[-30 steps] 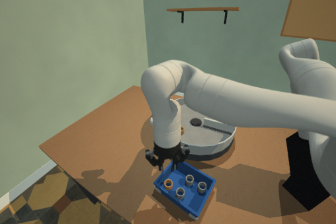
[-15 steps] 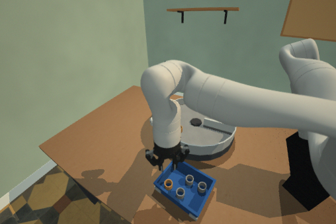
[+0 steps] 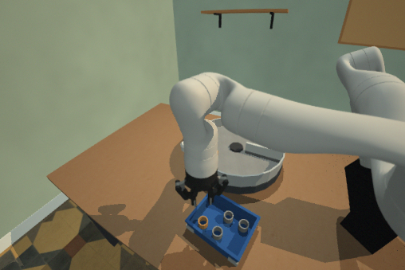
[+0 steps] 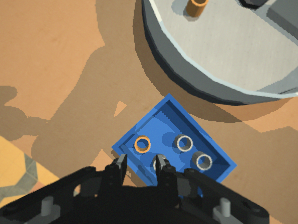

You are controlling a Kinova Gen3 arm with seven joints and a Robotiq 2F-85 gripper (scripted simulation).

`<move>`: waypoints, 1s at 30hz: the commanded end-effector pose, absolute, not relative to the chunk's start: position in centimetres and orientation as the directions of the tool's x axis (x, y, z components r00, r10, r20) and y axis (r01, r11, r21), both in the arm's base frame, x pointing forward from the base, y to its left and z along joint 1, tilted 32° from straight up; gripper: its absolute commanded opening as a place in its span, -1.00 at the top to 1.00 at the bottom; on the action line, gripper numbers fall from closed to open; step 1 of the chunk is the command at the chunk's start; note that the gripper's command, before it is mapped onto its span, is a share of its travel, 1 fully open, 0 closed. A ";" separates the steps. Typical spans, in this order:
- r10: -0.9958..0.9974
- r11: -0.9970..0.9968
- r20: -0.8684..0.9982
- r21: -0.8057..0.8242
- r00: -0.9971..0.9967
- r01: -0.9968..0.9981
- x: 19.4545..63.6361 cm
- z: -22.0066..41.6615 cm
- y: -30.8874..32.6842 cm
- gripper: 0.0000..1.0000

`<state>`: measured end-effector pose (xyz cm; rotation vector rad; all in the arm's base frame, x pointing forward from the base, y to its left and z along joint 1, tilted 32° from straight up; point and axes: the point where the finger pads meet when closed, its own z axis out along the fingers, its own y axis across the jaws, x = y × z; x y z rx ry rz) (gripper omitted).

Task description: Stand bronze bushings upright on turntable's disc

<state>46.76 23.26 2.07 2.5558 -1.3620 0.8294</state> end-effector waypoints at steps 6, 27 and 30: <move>-0.730 -0.581 0.526 -0.141 0.437 -0.801 46.9 2.3 23.2 0.22; -0.734 -0.580 0.520 -0.149 0.436 -0.801 47.5 1.1 23.1 0.22; -0.734 -0.579 0.522 -0.147 0.434 -0.802 48.0 0.0 22.5 0.22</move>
